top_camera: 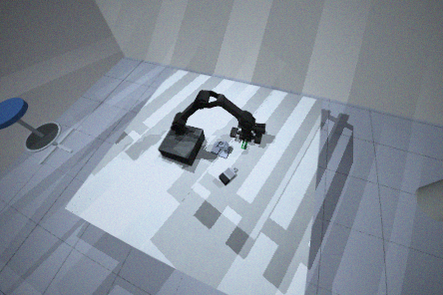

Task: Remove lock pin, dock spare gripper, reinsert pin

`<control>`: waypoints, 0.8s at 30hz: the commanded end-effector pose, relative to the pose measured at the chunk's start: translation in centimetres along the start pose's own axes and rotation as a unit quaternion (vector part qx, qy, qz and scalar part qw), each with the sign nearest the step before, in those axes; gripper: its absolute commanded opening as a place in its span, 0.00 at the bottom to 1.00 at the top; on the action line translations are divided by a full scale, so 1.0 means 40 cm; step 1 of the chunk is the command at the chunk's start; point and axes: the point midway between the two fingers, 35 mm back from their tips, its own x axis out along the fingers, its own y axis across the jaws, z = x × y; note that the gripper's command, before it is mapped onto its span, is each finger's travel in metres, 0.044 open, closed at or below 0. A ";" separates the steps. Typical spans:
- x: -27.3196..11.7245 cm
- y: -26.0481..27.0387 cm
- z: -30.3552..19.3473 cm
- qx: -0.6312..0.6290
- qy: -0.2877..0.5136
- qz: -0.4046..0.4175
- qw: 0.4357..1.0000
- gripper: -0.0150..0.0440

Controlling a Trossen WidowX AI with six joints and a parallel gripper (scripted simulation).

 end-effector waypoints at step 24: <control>0.001 0.000 0.000 0.000 0.000 0.000 1.000 0.48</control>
